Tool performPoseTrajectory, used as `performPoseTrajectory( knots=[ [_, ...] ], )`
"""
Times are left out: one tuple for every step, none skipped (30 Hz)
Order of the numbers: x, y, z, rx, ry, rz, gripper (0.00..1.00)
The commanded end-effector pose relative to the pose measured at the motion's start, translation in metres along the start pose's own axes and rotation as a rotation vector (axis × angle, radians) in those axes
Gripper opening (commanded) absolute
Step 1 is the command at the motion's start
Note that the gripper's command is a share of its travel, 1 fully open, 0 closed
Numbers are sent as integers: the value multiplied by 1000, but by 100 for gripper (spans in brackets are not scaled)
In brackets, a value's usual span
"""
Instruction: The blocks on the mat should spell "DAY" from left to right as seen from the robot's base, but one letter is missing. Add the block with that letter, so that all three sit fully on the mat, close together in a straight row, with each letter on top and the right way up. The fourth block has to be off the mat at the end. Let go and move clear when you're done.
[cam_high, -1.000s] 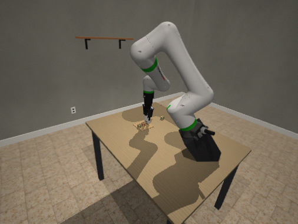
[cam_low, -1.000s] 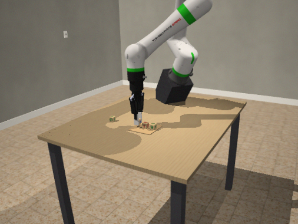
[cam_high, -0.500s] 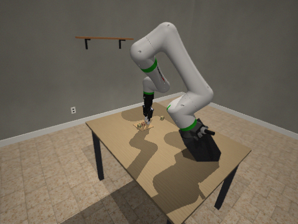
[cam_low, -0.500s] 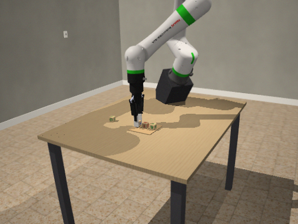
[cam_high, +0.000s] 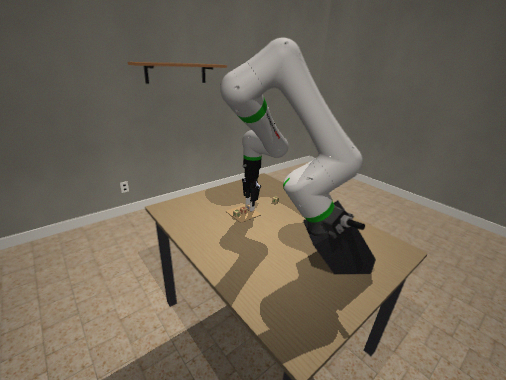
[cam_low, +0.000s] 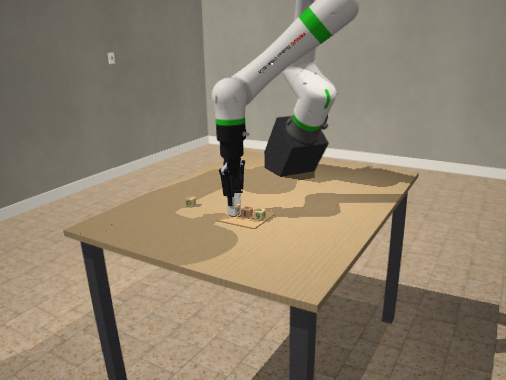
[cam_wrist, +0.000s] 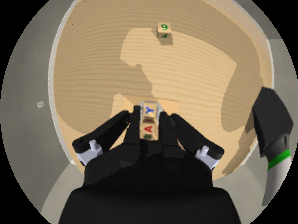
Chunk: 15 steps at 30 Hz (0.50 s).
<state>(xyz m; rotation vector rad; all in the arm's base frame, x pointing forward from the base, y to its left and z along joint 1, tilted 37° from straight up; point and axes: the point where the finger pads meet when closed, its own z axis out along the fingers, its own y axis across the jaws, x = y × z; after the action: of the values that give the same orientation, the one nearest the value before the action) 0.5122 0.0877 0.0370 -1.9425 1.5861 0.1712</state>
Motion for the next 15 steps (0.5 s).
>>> performPoseTrajectory(
  knots=[
    [0, 0, 1, 0, 0, 0, 16],
    [0, 0, 1, 0, 0, 0, 16],
    [0, 0, 2, 0, 0, 0, 16],
    [0, 0, 2, 0, 0, 0, 16],
    [0, 0, 2, 0, 0, 0, 16],
    [0, 0, 2, 0, 0, 0, 16],
    [0, 0, 2, 0, 0, 0, 16],
    [0, 0, 3, 0, 0, 0, 16],
    [0, 0, 3, 0, 0, 0, 16],
    [0, 0, 3, 0, 0, 0, 16],
    [0, 0, 3, 0, 0, 0, 16],
    [0, 0, 3, 0, 0, 0, 16],
    [0, 0, 3, 0, 0, 0, 16],
    [0, 0, 3, 0, 0, 0, 16],
    [0, 0, 3, 0, 0, 0, 16]
  ],
)
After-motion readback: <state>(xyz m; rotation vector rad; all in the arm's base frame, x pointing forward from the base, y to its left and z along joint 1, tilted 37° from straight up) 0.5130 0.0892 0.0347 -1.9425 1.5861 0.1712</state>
